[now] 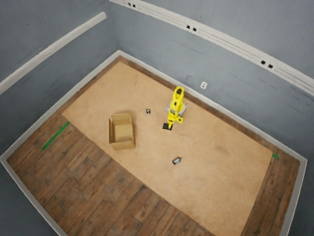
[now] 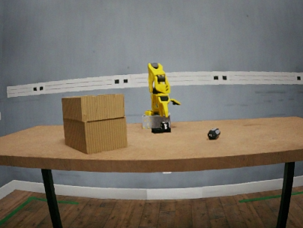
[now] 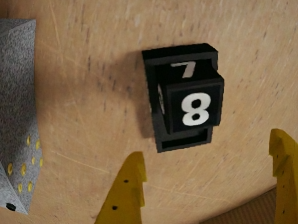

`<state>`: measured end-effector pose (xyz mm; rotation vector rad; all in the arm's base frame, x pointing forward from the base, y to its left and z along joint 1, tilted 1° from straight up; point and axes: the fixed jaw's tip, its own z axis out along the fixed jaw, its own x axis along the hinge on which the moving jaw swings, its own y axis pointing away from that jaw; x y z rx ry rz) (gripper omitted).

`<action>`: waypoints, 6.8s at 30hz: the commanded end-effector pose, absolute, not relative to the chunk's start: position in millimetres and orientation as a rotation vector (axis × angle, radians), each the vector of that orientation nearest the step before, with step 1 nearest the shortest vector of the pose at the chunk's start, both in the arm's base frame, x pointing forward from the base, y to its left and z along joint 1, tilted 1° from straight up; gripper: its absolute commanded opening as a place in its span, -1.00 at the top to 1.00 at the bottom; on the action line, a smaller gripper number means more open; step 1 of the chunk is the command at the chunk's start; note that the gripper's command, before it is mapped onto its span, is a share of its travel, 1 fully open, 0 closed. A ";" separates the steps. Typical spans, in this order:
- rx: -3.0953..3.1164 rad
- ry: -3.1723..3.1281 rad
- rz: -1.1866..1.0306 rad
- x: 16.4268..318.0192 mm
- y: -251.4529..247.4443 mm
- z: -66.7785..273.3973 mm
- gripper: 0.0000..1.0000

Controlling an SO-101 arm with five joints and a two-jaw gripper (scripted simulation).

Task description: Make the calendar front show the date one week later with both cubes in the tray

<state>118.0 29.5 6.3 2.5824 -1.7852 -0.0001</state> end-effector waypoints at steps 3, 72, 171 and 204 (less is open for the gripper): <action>2.578 -1.770 -0.019 114.1 30.4 3.5 0.30; 2.578 -1.770 -0.019 114.3 30.3 -35.8 0.34; 2.578 -1.770 -0.019 125.3 34.4 -31.1 1.00; 2.578 -1.770 -0.019 128.1 35.2 -25.6 1.00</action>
